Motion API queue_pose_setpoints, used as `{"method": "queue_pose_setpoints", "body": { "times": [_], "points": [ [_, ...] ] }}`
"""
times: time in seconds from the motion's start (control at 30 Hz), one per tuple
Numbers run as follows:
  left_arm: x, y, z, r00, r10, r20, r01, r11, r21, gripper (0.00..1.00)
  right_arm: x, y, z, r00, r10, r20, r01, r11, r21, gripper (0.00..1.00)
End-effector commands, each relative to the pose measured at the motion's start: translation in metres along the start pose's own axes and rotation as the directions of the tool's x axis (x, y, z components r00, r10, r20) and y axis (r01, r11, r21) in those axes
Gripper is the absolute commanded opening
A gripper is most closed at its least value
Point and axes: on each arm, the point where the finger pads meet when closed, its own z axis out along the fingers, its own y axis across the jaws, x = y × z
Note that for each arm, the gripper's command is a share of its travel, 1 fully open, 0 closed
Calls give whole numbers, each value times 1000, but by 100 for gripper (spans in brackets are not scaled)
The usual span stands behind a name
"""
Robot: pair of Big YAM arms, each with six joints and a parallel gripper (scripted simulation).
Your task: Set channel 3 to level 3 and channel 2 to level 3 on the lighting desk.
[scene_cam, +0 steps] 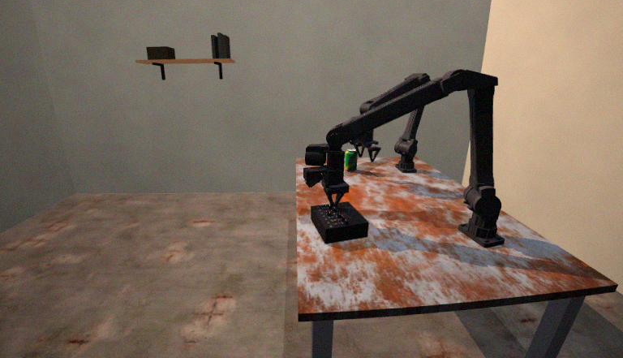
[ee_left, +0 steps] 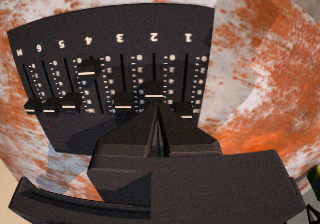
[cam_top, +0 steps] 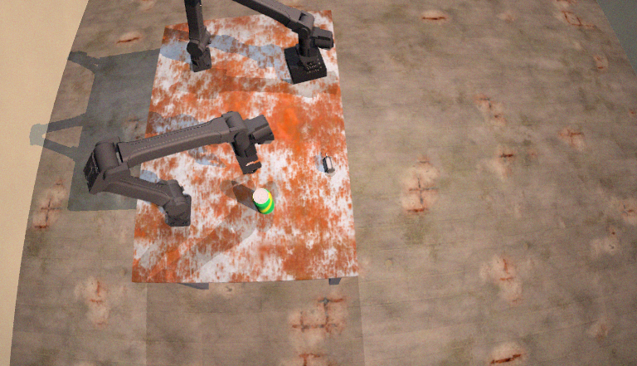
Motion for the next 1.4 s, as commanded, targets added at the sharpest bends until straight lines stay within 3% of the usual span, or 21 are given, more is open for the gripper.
{"method": "queue_pose_setpoints", "body": {
  "times": [0.0,1.37],
  "points": [
    [-24,-2,-14,999,-1,35,0,1000,14,0,-11,1,-11,999,0,33,0,1000,-2,100],
    [-29,-2,-16,999,-1,38,0,1000,15,0,-11,1,-11,999,0,33,0,1000,-2,100]
  ]
}}
